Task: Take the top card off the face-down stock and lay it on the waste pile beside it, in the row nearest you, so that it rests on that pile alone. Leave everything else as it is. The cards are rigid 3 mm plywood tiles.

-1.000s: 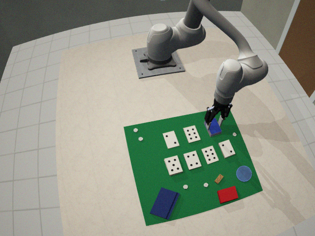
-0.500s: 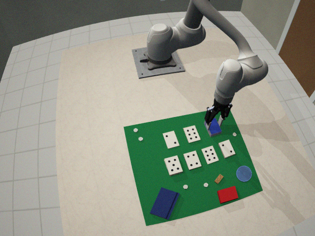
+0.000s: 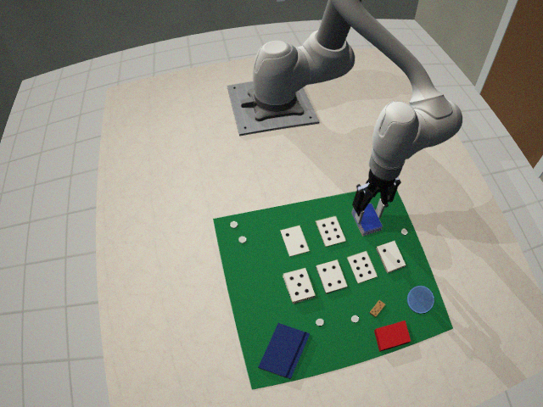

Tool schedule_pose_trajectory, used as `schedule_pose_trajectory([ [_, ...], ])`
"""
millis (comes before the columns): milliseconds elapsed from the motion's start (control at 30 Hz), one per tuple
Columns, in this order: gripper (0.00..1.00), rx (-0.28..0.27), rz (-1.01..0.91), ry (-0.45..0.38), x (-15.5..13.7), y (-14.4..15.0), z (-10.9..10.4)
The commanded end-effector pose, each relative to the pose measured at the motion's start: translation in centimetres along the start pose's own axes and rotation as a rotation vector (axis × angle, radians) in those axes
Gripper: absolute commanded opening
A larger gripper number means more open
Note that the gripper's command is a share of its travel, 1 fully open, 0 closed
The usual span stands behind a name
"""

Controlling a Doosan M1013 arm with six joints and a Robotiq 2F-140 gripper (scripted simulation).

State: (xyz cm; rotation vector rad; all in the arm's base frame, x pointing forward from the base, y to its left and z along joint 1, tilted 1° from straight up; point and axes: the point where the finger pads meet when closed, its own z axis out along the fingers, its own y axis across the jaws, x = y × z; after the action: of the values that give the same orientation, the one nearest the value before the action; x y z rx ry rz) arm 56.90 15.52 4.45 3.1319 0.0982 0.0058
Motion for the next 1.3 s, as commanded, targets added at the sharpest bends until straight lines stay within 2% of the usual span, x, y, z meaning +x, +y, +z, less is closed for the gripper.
schedule_pose_trajectory([
  [0,0.43,0.000,0.000,0.000,0.0,0.0,-0.2],
  [133,0.43,0.000,0.000,0.000,0.0,0.0,-0.5],
  [567,0.43,0.000,0.000,0.000,0.0,0.0,-3.8],
  [1267,0.43,0.000,0.000,0.000,0.0,0.6,-3.9],
])
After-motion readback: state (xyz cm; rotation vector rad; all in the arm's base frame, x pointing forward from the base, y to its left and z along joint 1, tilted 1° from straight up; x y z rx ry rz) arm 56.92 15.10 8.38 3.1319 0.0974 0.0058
